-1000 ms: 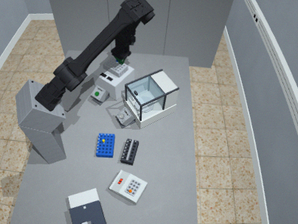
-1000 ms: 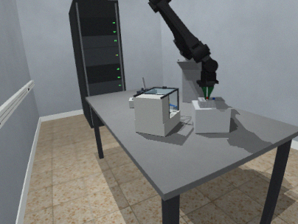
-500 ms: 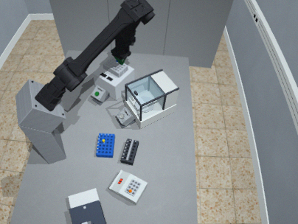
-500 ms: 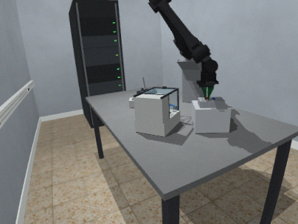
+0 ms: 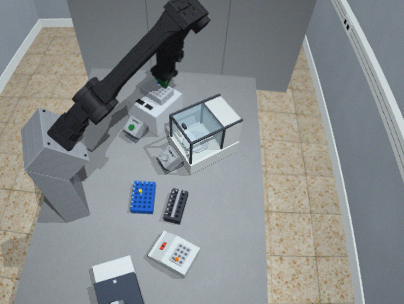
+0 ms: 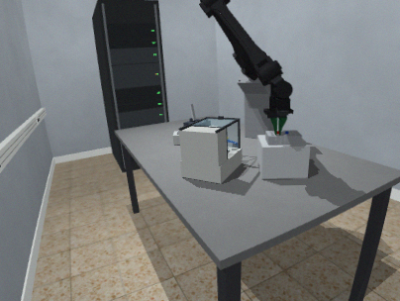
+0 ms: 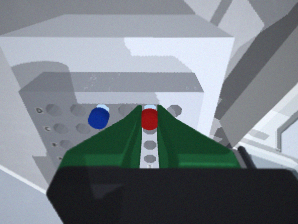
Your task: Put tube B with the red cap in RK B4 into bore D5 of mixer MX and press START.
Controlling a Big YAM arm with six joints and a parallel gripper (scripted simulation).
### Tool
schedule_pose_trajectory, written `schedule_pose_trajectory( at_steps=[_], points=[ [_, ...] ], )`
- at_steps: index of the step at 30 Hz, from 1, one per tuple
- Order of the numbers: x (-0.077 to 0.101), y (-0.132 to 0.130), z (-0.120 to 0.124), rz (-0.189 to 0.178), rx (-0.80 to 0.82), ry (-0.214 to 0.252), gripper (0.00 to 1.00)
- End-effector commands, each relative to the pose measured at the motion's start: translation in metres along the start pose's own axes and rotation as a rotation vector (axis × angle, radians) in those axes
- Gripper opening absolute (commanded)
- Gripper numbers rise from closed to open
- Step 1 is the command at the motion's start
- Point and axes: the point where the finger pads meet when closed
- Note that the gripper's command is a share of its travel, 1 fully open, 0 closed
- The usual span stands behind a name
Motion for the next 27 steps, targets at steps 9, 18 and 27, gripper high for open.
schedule_pose_trajectory(
  at_steps=[9,18,27],
  points=[
    [-0.0114,-0.007,-0.0089,0.015,-0.006,-0.004,0.09],
    [-0.0123,-0.0071,-0.0089,0.015,-0.007,-0.005,0.09],
    [-0.0116,-0.007,-0.0056,0.016,-0.006,0.003,0.36]
  ],
)
Point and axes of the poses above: the point where the finger pads meet when closed, its own x axis back along the fingers, its own y axis across the jaws, z = x × y, and after that the axes turned 1 degree about x, right-handed
